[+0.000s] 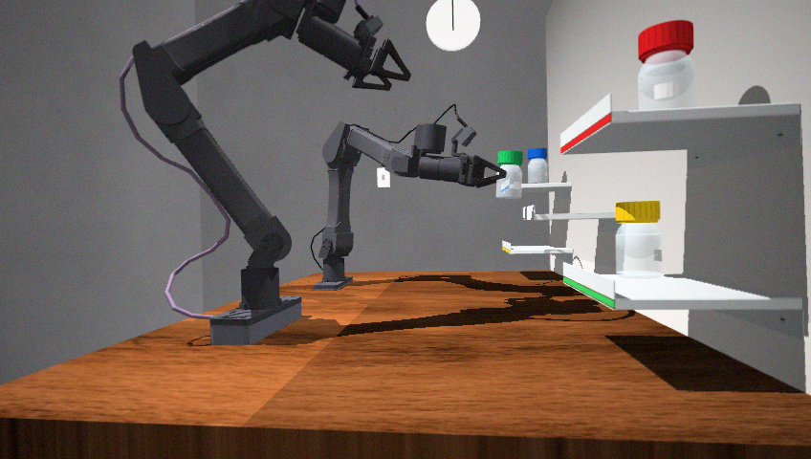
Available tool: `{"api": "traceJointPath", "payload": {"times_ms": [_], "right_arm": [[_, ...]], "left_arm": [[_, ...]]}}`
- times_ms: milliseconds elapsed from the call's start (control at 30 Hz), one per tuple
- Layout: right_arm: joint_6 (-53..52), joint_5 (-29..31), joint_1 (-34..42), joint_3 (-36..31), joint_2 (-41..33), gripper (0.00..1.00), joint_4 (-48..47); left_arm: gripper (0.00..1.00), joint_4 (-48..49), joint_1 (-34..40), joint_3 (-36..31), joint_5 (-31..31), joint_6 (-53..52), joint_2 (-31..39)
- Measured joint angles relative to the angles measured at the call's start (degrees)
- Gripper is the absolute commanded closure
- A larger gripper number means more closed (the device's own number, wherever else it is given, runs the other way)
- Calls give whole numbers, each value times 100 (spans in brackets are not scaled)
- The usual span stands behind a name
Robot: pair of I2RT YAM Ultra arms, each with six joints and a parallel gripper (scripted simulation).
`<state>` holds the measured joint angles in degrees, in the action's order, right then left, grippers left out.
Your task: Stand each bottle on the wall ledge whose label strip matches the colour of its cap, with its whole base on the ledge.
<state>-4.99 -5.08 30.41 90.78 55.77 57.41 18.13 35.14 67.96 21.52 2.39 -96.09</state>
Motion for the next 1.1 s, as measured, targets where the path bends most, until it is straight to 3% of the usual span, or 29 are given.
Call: {"api": "traceJointPath", "payload": {"times_ms": [467, 1100], "right_arm": [[0, 0, 0, 0, 0, 0, 0], [0, 0, 0, 0, 0, 0, 0]], "left_arm": [[50, 2, -79, 216, -94, -9, -26], [50, 50, -433, 1705, -422, -22, -1392]]}}
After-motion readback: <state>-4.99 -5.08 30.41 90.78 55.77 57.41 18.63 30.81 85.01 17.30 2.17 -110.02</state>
